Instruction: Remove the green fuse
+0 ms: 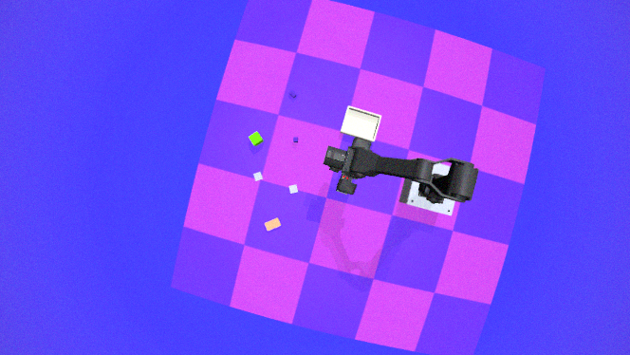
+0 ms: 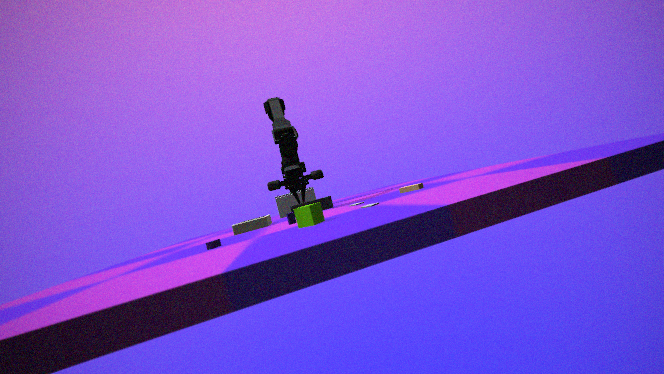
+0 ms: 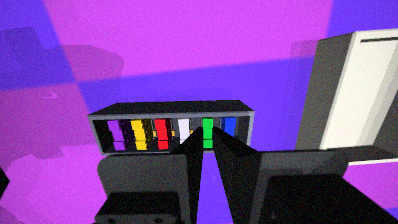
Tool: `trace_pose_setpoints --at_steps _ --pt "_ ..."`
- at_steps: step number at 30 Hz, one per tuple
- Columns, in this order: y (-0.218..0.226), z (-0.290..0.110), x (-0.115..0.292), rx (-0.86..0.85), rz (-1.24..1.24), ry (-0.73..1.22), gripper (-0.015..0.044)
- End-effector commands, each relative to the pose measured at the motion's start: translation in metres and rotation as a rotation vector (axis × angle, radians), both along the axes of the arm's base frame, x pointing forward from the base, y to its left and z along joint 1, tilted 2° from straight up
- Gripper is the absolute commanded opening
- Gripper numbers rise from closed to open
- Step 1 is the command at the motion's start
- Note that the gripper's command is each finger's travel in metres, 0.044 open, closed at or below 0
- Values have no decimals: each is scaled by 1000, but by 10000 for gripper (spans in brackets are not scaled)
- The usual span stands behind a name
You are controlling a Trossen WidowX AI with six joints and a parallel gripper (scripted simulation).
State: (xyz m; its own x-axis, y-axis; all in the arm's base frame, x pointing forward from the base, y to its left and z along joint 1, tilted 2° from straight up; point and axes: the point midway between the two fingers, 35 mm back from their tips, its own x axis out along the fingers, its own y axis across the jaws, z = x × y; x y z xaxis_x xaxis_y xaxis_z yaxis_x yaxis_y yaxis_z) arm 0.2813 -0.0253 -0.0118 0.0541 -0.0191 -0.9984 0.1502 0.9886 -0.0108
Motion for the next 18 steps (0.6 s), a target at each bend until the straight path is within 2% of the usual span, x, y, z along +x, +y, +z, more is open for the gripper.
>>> trace_pose_setpoints --at_steps 1,18 --pt "0 0 0 0 0 0 7" --pt "0 6 0 0 0 -1 0"
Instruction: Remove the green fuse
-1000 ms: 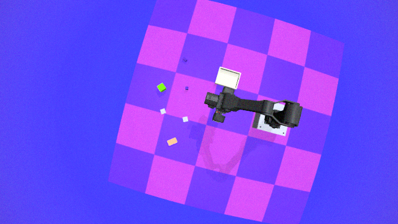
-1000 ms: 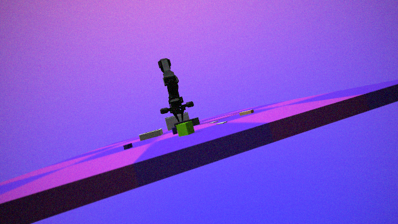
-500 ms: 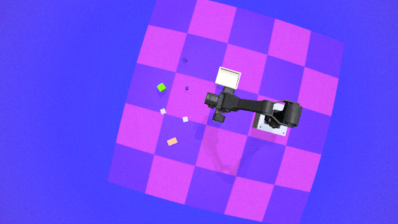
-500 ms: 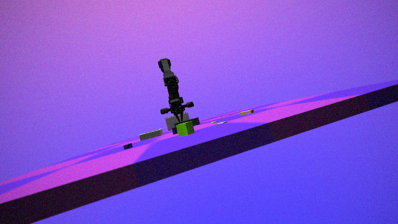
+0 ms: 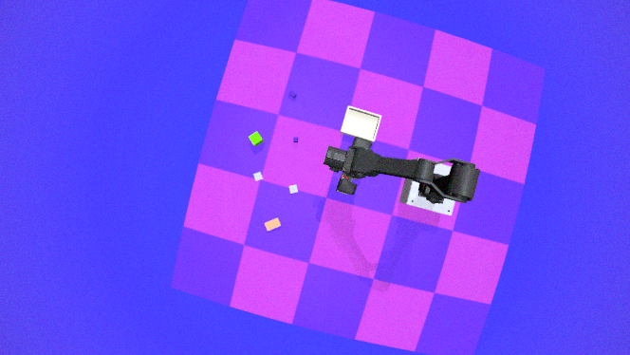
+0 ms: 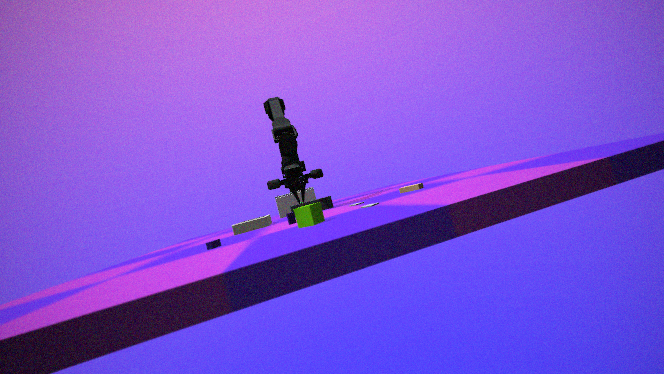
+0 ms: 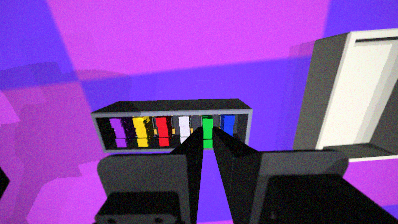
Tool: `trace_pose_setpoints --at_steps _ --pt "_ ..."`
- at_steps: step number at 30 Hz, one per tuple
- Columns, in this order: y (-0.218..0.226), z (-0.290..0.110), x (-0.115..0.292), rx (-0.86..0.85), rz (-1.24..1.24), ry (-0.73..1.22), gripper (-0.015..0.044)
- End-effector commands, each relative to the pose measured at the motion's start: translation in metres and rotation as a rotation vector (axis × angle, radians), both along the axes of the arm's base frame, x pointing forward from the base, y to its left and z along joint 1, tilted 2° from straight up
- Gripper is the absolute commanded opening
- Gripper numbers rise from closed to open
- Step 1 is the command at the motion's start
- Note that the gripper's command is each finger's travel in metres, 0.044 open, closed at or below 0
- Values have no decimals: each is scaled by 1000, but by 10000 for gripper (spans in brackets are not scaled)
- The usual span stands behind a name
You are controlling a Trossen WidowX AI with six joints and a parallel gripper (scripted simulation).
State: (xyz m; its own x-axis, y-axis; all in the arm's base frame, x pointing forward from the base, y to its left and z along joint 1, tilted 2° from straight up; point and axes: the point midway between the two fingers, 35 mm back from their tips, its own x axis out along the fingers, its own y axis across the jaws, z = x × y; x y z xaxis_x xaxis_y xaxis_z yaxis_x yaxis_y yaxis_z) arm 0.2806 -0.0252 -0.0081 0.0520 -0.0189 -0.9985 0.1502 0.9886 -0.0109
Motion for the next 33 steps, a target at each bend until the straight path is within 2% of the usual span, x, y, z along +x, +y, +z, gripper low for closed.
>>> trace_pose_setpoints --at_steps 1,33 --pt "0 3 1 0 0 -3 0" --pt "0 19 0 1 2 -3 0"
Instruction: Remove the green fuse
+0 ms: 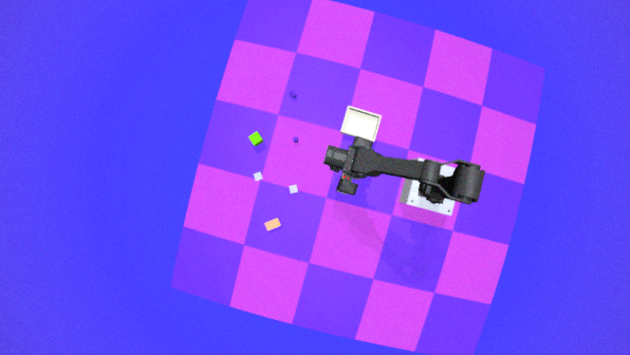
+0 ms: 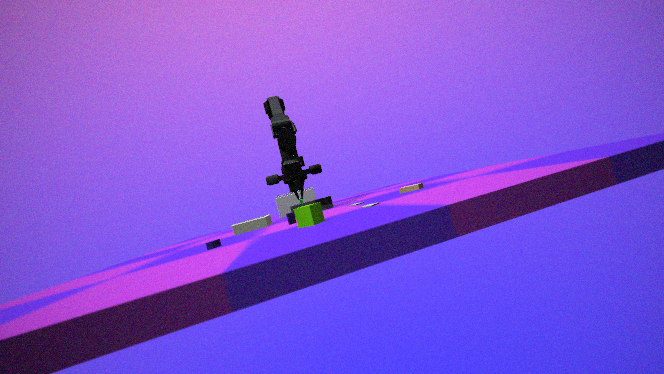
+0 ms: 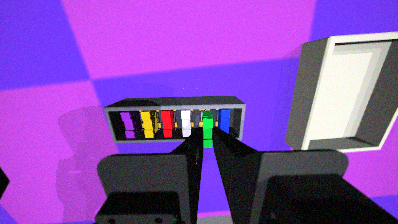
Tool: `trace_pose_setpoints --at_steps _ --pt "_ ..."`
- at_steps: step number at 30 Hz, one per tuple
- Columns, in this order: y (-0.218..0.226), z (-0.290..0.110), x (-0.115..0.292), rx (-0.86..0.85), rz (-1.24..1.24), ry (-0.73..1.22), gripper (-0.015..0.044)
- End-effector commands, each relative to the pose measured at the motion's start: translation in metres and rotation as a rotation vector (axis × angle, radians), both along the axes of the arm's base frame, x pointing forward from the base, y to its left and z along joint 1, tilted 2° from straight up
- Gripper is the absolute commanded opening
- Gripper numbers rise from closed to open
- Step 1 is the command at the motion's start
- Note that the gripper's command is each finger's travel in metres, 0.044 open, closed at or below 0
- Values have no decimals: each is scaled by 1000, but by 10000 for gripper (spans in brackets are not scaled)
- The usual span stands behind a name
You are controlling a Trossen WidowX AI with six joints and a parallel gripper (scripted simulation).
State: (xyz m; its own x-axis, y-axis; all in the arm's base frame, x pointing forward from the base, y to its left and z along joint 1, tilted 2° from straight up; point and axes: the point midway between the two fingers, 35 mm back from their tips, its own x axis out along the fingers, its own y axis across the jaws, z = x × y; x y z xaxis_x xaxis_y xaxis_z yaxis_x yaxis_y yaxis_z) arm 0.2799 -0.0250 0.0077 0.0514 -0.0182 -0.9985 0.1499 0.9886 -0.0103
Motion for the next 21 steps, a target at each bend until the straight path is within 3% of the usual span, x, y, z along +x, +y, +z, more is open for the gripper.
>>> trace_pose_setpoints --at_steps 1,21 --pt "0 3 1 1 2 -4 0" --pt "0 13 0 1 3 -4 0"
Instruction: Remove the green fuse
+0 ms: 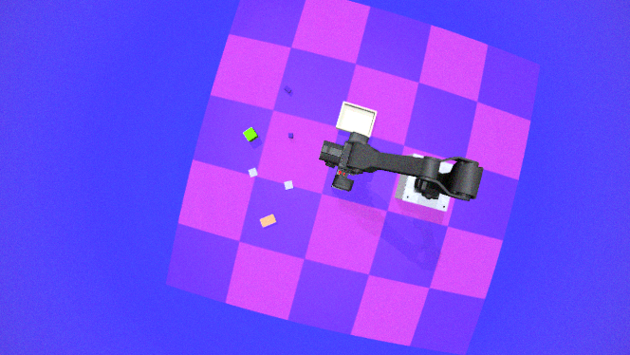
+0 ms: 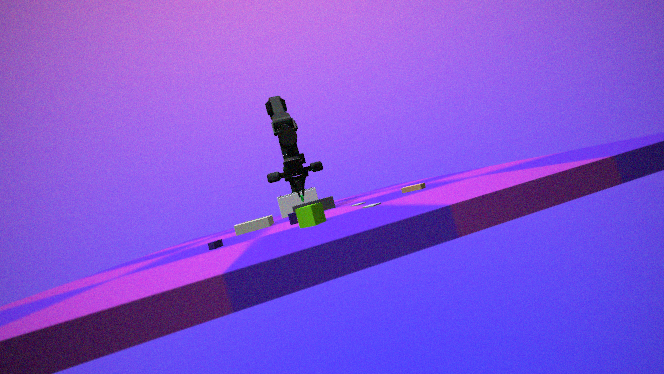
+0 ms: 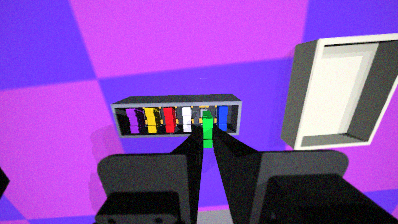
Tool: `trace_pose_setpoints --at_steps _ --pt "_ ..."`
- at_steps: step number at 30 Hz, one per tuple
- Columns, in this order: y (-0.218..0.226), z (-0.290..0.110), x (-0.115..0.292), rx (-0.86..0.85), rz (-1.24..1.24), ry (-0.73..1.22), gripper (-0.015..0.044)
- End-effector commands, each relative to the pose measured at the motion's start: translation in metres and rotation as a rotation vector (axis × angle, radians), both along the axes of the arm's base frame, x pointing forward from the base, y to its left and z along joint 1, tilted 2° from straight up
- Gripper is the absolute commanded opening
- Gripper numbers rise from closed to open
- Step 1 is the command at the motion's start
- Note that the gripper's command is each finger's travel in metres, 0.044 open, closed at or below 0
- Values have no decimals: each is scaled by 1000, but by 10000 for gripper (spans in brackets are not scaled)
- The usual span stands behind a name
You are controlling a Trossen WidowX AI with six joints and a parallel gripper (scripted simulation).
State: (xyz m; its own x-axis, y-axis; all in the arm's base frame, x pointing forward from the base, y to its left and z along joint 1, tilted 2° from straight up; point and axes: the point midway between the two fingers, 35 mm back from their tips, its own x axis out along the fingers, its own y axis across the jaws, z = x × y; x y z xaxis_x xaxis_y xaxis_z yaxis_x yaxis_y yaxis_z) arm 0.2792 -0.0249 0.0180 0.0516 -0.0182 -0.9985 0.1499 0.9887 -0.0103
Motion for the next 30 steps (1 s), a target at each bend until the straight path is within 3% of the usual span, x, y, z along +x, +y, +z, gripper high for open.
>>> trace_pose_setpoints --at_steps 1,30 --pt "0 3 1 1 3 -4 0" --pt "1 31 -1 2 3 -4 0"
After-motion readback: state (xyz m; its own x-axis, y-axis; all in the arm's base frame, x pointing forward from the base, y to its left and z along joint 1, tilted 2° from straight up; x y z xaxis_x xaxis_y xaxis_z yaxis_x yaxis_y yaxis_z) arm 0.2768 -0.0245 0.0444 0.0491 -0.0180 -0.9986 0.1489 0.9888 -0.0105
